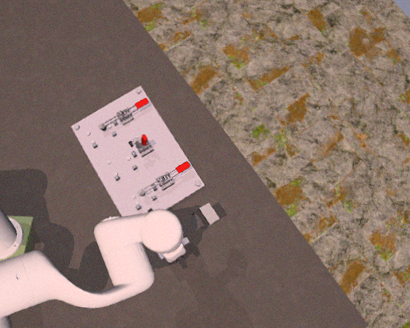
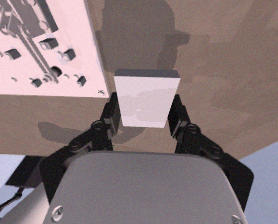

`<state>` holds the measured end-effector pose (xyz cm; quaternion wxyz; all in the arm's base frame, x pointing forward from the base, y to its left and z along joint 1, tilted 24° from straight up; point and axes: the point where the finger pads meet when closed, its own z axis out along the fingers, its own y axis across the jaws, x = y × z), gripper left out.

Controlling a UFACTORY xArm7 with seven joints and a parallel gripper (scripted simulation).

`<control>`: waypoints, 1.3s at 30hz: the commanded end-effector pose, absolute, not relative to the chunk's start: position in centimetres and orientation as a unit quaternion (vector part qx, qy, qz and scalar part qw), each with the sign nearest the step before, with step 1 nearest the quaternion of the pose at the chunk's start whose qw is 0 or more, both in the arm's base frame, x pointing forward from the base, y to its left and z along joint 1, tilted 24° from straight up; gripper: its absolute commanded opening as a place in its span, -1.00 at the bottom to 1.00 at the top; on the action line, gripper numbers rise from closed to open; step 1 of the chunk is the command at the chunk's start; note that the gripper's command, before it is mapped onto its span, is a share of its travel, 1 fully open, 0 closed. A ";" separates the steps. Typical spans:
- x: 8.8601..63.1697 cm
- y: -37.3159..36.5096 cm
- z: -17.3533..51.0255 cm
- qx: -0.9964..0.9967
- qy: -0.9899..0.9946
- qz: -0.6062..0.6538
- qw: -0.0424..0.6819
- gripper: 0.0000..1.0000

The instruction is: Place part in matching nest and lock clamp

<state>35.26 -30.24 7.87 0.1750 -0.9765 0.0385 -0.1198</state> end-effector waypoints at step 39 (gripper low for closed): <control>34.2 -29.9 6.8 -0.977 0.039 -0.121 0.173 -1.00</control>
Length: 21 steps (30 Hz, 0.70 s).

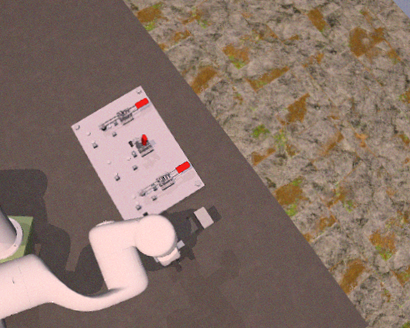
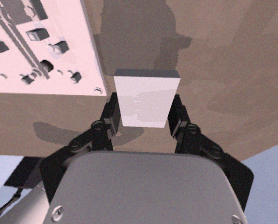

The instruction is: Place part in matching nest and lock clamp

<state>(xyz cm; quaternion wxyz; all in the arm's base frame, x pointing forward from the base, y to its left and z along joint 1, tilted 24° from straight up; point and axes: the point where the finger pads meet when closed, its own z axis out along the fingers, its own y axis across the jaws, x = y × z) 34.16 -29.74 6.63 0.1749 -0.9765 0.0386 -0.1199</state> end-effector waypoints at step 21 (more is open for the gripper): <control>34.3 -28.6 7.2 -0.977 0.039 -0.121 0.173 -1.00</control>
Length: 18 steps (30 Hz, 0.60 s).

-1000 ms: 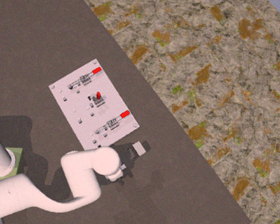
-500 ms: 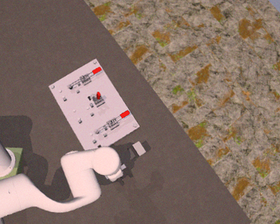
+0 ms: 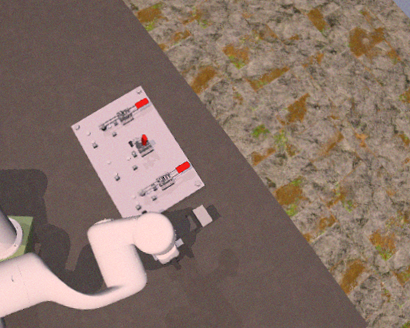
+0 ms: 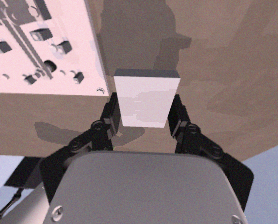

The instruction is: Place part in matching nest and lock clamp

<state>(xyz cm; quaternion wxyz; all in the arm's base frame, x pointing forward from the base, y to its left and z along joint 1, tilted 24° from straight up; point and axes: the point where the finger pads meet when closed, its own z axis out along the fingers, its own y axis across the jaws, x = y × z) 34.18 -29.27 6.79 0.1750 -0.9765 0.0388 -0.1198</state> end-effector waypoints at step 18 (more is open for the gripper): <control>34.8 -19.1 10.3 -0.977 0.039 -0.121 0.173 -1.00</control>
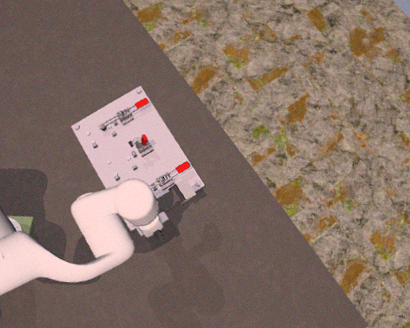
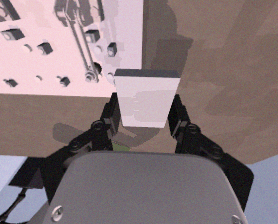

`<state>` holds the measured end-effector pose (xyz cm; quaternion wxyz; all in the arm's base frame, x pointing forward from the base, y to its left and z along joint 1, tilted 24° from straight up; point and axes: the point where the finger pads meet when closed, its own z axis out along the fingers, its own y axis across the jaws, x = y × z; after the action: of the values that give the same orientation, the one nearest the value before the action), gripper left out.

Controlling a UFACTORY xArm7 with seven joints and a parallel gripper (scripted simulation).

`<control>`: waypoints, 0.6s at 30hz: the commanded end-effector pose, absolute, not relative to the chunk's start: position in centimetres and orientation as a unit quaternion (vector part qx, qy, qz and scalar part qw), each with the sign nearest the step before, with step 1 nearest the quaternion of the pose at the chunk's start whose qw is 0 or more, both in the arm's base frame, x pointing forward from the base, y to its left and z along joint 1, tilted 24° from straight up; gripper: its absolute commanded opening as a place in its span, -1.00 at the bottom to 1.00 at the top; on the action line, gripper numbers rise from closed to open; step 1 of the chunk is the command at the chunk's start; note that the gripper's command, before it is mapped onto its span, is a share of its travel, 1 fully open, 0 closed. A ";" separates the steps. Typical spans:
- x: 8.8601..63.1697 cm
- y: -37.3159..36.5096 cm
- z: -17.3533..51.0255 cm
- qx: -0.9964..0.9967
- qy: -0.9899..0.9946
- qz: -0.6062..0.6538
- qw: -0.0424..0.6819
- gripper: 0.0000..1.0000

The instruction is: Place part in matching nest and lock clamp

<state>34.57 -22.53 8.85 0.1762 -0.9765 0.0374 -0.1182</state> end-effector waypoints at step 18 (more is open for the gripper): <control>35.4 -8.0 14.0 -0.977 0.039 -0.121 0.173 -1.00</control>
<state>35.15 -10.45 12.78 0.1760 -0.9766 0.0365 -0.1183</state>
